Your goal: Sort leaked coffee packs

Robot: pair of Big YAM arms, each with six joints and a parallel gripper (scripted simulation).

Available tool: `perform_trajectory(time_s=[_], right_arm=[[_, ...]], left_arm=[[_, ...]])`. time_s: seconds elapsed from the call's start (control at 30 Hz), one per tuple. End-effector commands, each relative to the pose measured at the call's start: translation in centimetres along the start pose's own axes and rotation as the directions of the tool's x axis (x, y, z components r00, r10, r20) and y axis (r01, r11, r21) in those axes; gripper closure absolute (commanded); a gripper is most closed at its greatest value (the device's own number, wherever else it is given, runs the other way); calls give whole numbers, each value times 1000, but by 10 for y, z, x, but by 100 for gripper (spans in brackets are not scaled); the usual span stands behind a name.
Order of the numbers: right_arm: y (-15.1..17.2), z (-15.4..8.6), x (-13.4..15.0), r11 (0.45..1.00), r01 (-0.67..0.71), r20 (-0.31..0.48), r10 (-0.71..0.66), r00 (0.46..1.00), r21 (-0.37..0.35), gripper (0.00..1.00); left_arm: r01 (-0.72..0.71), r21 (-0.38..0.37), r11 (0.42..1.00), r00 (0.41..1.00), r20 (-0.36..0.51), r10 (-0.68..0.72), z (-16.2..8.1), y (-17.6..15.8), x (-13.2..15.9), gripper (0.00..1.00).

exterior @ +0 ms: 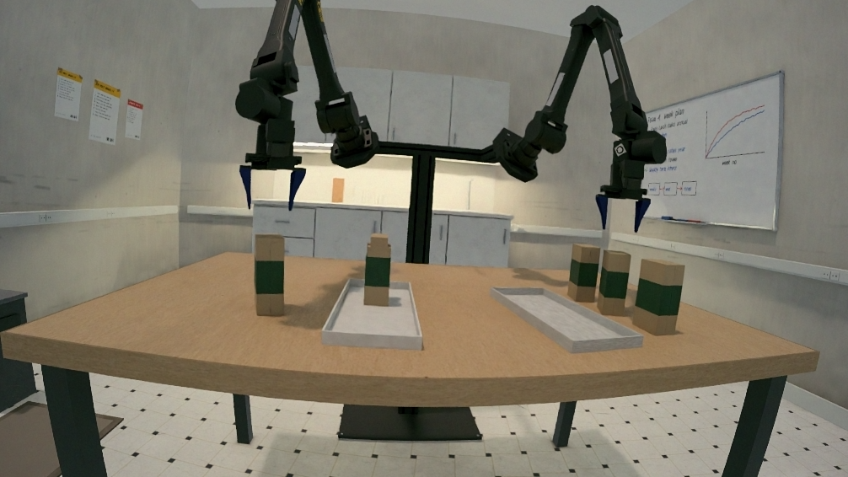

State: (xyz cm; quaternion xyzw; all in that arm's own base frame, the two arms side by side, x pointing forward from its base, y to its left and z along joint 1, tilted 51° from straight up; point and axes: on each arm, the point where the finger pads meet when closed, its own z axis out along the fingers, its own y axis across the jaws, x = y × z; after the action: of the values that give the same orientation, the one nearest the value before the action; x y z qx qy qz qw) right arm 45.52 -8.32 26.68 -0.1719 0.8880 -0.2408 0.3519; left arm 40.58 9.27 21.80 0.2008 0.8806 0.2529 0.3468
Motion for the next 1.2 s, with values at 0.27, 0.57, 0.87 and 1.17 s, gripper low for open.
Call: perform_trajectory(time_s=[0.27, 0.57, 0.87, 1.17], right_arm=[[-8, -8, -9, 1000, -8, 23, 8, 1000, 15, 21], [-8, -8, -9, 1000, -8, 23, 8, 1000, 15, 21], [-8, -8, -9, 1000, -8, 23, 8, 1000, 15, 21], [-8, -8, -9, 1000, -8, 23, 8, 1000, 15, 21]], left_arm=[[5, -12, 1000, 1000, 13, -5, -3, 6, -6, 21], [321, 2, 947, 947, 11, -321, -2, 37, -71, 21], [390, 2, 921, 921, 14, -390, -4, 67, -123, 21], [391, -7, 921, 920, 23, -390, -8, 81, -134, 21]])
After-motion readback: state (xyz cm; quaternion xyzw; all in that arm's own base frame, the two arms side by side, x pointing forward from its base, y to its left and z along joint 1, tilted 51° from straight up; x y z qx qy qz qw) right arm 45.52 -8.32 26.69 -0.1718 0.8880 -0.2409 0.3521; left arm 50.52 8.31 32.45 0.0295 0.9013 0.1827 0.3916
